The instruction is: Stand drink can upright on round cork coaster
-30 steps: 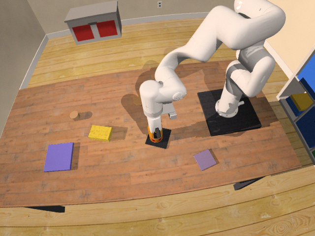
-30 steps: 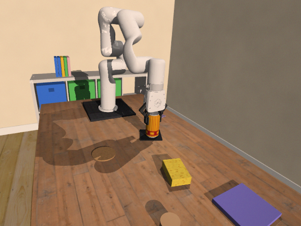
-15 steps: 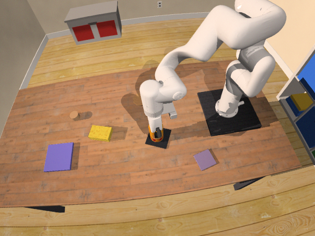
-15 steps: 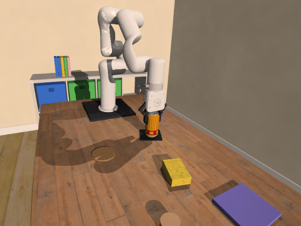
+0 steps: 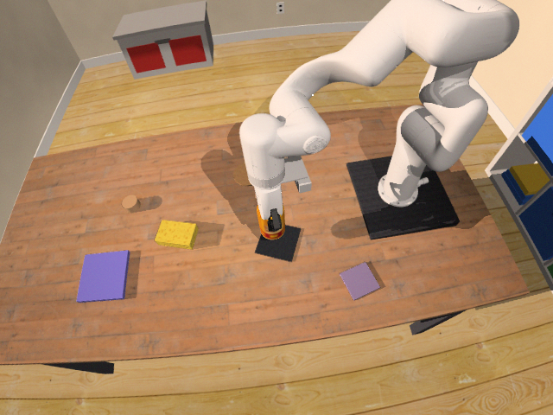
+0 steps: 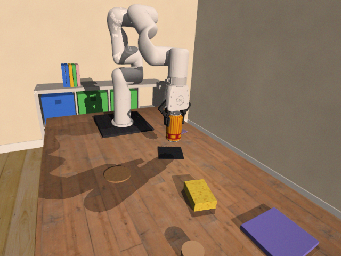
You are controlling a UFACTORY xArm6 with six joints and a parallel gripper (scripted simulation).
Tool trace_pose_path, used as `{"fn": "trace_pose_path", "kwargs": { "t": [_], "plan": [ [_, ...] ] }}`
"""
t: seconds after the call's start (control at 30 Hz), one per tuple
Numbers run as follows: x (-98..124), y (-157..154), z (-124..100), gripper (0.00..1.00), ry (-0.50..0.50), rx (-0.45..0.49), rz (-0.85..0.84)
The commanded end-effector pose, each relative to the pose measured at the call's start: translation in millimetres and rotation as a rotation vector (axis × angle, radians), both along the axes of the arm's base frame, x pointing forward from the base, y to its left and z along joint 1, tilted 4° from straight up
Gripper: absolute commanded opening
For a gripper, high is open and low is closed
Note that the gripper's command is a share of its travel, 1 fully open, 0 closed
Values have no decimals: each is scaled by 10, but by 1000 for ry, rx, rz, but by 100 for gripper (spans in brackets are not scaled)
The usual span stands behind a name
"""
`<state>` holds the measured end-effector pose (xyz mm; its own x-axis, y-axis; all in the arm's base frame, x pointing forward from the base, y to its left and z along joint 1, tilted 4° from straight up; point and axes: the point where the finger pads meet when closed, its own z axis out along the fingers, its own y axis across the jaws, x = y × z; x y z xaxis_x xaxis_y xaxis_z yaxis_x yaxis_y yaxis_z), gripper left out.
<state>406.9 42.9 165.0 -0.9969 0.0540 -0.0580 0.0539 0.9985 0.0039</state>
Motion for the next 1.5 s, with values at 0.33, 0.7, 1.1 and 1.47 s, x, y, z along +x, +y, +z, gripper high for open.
{"fn": "trace_pose_path", "kwargs": {
  "t": [0.33,0.7,1.1,1.47],
  "plan": [
    [-15,0,332,0,-4,0,0],
    [14,-75,335,0,-4,0,0],
    [101,-341,344,0,-3,0,0],
    [198,-762,353,0,-2,0,0]
  ]
}}
